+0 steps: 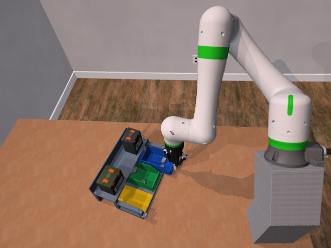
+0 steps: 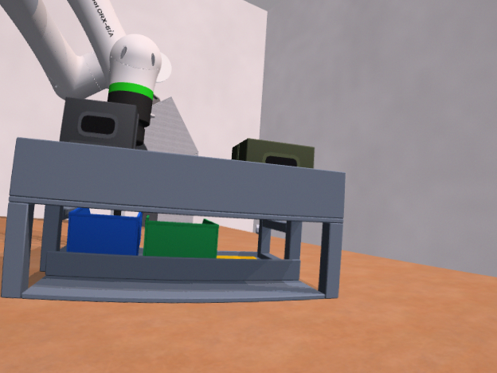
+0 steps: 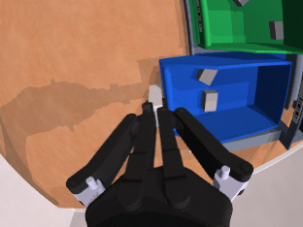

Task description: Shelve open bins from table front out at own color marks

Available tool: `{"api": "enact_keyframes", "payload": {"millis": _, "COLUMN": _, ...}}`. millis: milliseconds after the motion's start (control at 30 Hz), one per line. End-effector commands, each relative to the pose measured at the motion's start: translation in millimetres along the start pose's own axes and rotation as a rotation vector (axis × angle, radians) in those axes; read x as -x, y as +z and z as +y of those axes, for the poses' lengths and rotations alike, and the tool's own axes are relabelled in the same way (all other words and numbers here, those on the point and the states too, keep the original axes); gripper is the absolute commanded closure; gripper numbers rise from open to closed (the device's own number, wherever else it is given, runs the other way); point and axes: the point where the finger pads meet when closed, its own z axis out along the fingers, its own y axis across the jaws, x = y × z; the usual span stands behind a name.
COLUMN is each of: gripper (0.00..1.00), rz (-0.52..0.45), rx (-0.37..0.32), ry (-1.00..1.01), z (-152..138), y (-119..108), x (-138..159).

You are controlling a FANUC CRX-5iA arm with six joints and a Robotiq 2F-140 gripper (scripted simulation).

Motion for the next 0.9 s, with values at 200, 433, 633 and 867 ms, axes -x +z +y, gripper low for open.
{"api": "enact_keyframes", "payload": {"millis": 200, "gripper": 1.00, "rz": 0.000, "rx": 0.000, "ry": 0.000, "z": 1.3, "y": -0.1, "x": -0.1}}
{"api": "enact_keyframes", "payload": {"millis": 433, "gripper": 1.00, "rz": 0.000, "rx": 0.000, "ry": 0.000, "z": 3.1, "y": -0.1, "x": -0.1}}
{"api": "enact_keyframes", "payload": {"millis": 633, "gripper": 1.00, "rz": 0.000, "rx": 0.000, "ry": 0.000, "z": 4.4, "y": -0.1, "x": -0.2}}
{"api": "enact_keyframes", "payload": {"millis": 867, "gripper": 1.00, "rz": 0.000, "rx": 0.000, "ry": 0.000, "z": 7.3, "y": -0.1, "x": -0.1}}
